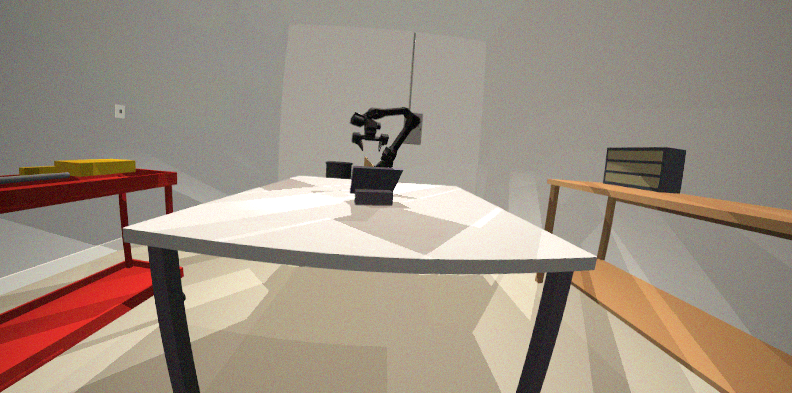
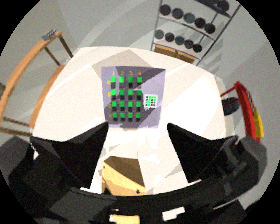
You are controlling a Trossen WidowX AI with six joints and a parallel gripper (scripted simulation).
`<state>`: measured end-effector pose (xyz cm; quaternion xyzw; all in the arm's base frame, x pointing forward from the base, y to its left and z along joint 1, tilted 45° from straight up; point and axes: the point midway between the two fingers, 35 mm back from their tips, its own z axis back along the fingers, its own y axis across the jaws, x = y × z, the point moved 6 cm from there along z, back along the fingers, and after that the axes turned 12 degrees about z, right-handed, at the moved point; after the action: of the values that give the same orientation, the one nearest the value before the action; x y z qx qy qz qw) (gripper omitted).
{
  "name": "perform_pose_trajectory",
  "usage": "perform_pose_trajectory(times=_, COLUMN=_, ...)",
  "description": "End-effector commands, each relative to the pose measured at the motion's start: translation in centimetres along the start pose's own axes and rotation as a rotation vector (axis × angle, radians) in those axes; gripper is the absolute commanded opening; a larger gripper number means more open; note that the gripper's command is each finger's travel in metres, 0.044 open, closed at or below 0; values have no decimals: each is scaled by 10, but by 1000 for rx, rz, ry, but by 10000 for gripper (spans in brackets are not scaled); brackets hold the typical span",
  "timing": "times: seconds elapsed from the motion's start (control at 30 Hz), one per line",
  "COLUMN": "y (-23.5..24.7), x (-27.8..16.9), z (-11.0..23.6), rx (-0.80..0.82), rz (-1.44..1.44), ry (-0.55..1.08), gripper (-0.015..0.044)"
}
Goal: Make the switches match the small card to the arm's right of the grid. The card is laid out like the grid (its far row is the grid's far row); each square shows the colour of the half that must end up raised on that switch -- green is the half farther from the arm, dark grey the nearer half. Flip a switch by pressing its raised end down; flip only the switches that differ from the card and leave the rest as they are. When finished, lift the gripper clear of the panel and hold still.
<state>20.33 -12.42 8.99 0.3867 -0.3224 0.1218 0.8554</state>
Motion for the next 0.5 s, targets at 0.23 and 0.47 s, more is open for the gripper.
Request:
perform_pose_trajectory(times=0.23, y=15, x=35, z=-66, rx=-36, rz=7, ry=38, gripper=190)
perform_pose_trajectory(times=0.47, y=37, x=54, z=-100, rx=-7, rz=13, ry=14, gripper=6)
